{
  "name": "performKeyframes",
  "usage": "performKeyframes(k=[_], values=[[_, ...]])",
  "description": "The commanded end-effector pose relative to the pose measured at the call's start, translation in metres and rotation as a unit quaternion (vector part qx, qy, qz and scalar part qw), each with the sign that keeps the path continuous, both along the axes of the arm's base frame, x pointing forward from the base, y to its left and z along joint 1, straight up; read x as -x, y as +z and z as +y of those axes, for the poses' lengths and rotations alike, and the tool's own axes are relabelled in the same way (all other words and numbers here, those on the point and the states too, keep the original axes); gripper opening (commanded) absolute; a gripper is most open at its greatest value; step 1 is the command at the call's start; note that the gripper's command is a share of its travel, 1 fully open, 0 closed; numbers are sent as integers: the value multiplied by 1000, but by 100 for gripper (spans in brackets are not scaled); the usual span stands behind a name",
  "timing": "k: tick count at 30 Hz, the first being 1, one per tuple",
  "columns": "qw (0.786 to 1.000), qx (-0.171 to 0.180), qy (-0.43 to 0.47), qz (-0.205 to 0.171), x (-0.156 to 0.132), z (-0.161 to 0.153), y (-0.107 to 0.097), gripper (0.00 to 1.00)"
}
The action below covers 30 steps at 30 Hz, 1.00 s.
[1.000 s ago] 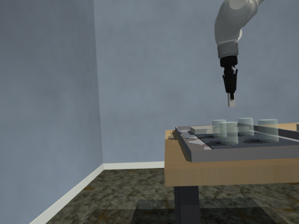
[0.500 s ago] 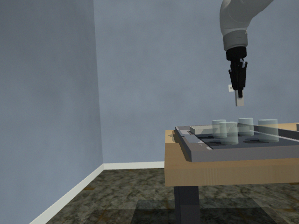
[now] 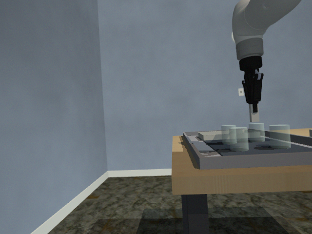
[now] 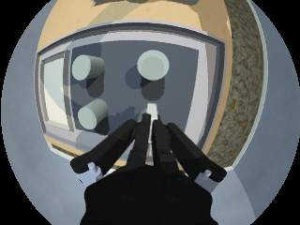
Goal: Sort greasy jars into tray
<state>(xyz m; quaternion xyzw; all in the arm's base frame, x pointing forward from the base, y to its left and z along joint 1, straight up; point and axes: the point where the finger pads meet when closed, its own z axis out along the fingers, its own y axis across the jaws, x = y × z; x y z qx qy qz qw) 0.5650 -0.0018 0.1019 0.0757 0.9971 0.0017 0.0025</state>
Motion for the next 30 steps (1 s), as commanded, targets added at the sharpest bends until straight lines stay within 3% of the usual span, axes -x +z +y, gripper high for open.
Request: performKeyframes(k=[1,7,30], values=[[1000,0,0,0,0,0,-6,0],[1000,0,0,0,-1,0,-35,0],[1000,0,0,0,-3,0,-35,0]])
